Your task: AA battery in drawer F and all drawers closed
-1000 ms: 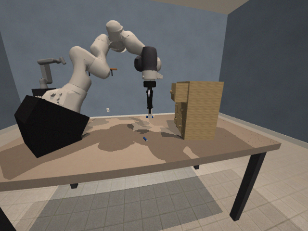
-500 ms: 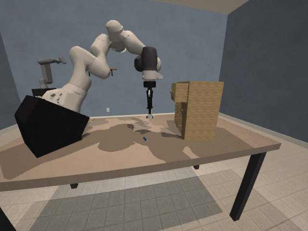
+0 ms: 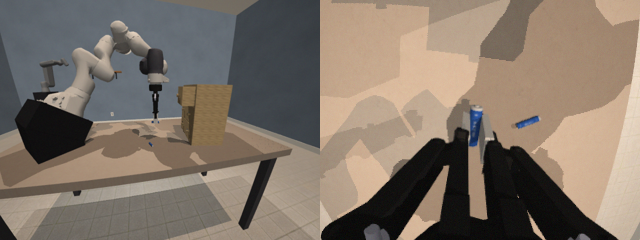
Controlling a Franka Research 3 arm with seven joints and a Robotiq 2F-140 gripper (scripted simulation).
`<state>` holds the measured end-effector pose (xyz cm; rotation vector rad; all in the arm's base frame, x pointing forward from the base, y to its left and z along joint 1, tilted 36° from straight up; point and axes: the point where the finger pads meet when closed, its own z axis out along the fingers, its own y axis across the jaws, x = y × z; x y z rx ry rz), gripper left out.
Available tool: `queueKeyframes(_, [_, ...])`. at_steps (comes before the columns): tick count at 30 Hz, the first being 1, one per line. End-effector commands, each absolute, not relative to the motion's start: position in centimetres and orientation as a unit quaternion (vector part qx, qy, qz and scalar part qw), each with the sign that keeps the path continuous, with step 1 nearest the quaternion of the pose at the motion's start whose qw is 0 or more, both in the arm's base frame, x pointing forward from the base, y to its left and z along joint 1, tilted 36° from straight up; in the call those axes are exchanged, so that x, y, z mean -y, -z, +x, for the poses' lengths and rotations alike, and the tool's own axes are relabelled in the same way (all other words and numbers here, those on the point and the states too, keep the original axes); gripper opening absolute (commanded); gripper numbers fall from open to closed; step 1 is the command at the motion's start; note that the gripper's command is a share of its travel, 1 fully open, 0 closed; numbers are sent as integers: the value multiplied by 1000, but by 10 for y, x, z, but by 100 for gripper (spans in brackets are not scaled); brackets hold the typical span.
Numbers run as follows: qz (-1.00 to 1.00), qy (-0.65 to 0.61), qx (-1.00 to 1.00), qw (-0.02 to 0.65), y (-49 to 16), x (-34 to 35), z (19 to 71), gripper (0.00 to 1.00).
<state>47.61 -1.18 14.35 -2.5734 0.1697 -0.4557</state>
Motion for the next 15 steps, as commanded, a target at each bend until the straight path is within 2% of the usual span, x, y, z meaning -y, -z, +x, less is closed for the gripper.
queueKeyframes(1, [-950, 170, -57, 255, -144, 14, 477, 6])
queueKeyframes(15, [-950, 170, -54, 254, -144, 15, 476, 6])
